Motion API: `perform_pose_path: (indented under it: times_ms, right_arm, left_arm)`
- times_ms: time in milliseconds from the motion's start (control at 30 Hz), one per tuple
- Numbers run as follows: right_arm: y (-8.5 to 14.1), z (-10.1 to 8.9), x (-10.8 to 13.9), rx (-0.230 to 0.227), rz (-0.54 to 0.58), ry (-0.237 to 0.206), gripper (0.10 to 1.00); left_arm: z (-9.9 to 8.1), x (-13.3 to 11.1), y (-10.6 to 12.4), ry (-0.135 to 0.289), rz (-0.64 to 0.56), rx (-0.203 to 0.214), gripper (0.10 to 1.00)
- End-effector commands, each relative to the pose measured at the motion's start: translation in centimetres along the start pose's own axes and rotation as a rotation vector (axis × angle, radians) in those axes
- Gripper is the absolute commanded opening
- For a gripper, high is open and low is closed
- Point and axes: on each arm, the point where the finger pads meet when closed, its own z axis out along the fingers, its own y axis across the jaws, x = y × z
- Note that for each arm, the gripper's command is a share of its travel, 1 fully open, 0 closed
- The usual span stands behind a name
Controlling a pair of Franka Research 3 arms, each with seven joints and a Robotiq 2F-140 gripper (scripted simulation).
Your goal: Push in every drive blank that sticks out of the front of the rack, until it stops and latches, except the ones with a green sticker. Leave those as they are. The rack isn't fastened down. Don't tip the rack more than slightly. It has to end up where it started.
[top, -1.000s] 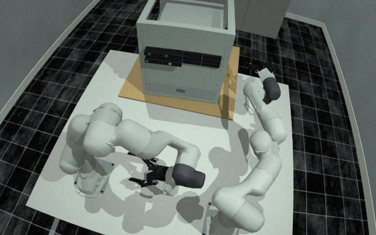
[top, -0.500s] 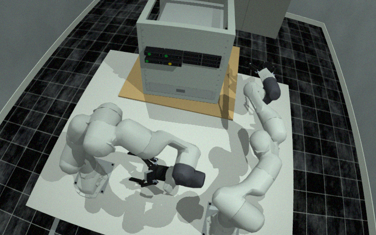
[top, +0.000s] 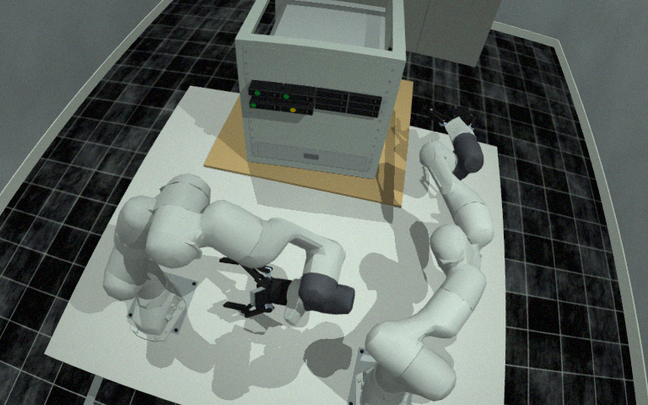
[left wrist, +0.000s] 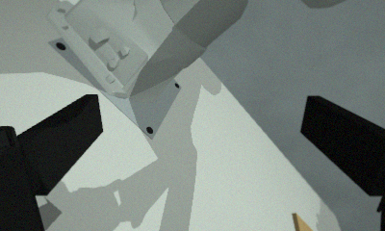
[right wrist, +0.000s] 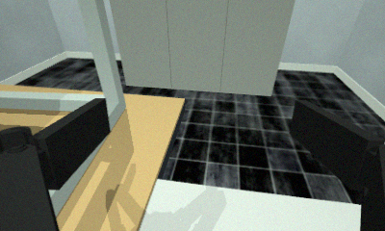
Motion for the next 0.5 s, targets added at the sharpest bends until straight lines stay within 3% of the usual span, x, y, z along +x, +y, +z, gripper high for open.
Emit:
perform_pose_path:
  times_ms: [0, 167, 467]
  right_arm:
    - [0.0, 0.0, 0.0, 0.000, 0.000, 0.000, 1.000]
    - [0.0, 0.0, 0.0, 0.000, 0.000, 0.000, 1.000]
    - [0.0, 0.0, 0.0, 0.000, 0.000, 0.000, 1.000]
  left_arm:
    - [0.2, -0.4, 0.4, 0.019, 0.000, 0.019, 1.000]
    - [0.3, -0.8, 0.8, 0.037, -0.007, 0.035, 1.000]
    - [1.2, -2.5, 2.7, 0.112, -0.037, 0.102, 1.000]
